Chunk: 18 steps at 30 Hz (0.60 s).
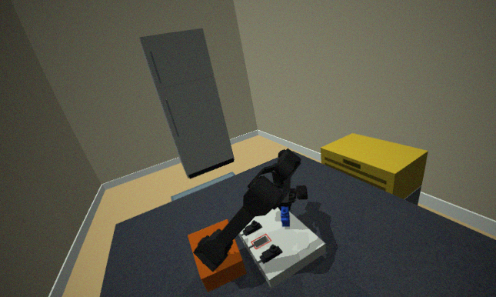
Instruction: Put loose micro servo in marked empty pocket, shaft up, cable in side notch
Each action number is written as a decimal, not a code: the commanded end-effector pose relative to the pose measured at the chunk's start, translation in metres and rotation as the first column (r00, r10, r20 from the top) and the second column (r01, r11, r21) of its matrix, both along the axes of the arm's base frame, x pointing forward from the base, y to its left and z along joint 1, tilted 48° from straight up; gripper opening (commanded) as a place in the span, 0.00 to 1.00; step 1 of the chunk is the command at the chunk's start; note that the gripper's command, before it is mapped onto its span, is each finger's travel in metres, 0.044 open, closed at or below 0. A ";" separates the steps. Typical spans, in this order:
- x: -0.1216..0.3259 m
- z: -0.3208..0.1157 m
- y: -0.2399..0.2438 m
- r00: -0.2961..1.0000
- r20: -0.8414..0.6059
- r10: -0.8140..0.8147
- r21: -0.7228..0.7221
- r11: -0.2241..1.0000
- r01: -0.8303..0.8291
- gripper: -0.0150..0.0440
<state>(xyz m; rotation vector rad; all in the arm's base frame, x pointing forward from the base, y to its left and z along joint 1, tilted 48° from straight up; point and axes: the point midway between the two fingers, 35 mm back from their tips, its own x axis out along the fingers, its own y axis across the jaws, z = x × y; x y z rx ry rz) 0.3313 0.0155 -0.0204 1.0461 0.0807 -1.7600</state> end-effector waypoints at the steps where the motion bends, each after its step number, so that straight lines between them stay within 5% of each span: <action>1: 0.000 0.007 0.006 1.000 0.015 -0.003 0.007 1.000 0.003 0.25; 18: -0.027 0.008 0.008 1.000 0.013 -0.003 0.008 1.000 0.003 0.25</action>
